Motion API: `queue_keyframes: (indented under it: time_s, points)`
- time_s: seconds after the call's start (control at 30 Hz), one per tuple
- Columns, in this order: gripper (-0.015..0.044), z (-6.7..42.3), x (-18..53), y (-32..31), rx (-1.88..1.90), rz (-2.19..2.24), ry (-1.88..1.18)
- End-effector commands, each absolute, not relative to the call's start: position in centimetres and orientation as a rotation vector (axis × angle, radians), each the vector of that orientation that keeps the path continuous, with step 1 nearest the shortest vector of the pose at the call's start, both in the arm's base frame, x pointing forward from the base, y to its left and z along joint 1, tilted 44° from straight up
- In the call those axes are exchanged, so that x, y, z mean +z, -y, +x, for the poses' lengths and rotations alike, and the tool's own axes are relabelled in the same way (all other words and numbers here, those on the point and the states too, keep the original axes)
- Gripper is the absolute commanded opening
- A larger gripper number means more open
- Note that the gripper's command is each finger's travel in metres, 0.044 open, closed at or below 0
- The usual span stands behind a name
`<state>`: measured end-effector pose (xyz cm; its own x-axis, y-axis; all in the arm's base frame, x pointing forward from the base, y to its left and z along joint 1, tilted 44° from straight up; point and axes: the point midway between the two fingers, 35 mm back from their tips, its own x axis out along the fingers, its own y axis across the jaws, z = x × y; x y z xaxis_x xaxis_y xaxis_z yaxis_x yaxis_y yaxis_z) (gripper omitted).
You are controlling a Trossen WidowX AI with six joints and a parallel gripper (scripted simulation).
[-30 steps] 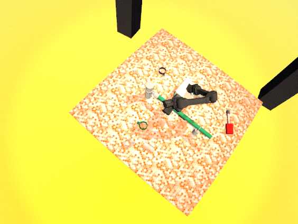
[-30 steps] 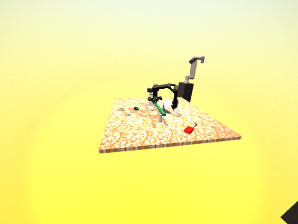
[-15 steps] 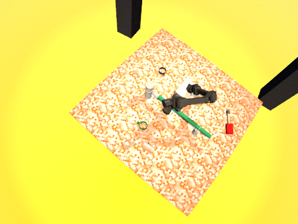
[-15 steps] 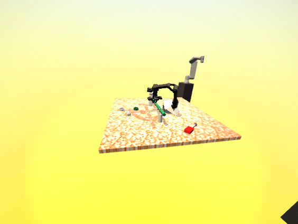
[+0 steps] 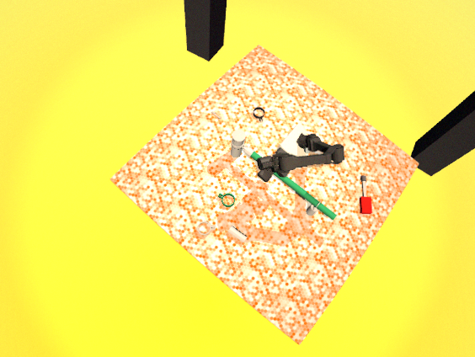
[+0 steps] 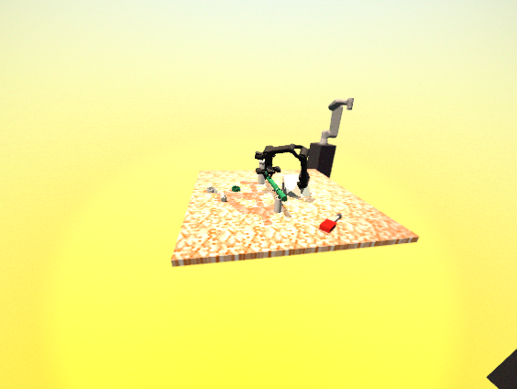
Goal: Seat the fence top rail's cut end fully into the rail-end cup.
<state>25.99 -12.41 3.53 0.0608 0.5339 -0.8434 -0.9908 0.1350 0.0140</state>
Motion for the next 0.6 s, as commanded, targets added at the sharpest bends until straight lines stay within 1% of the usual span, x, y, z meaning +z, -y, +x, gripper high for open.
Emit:
queue_keyframes:
  time_s: [0.0, 0.57]
  points:
    - [0.0000, 26.23, 3.60, 13.44, 1.288, -0.724, -0.843]
    - [0.0000, 26.12, 3.09, 14.03, 1.288, -0.724, -0.843]
